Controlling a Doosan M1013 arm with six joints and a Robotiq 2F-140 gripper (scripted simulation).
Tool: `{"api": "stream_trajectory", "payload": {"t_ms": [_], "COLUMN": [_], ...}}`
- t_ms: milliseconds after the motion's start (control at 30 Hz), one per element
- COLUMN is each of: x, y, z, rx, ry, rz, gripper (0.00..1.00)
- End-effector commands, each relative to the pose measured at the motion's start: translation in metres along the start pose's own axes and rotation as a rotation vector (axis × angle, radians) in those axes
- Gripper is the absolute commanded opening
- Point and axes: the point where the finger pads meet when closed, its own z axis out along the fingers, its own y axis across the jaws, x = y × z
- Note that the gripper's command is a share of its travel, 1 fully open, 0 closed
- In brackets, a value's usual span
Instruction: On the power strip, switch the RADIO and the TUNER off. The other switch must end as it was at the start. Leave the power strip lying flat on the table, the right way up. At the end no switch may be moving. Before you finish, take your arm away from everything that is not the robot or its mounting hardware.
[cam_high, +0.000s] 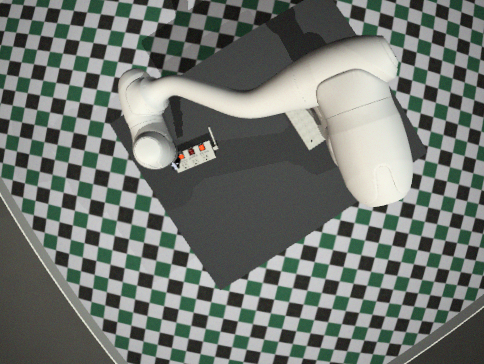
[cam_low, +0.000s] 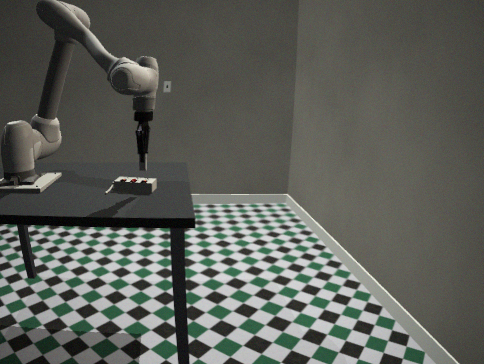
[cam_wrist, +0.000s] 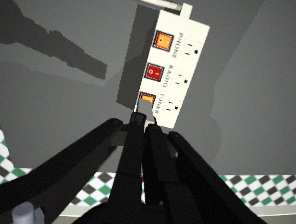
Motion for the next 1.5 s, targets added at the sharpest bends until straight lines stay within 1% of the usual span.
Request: {"api": "stream_trajectory", "payload": {"t_ms": [0, 833, 1467], "x": [0.000, -0.001, -0.001], "y": [0.000, 0.000, 0.000], "z": [0.003, 0.031, 0.038], "rx": [0.000, 0.000, 0.000], "ry": [0.000, 0.000, 0.000], "rz": [0.000, 0.000, 0.000], "gripper": [0.00, 0.00, 0.00]}}
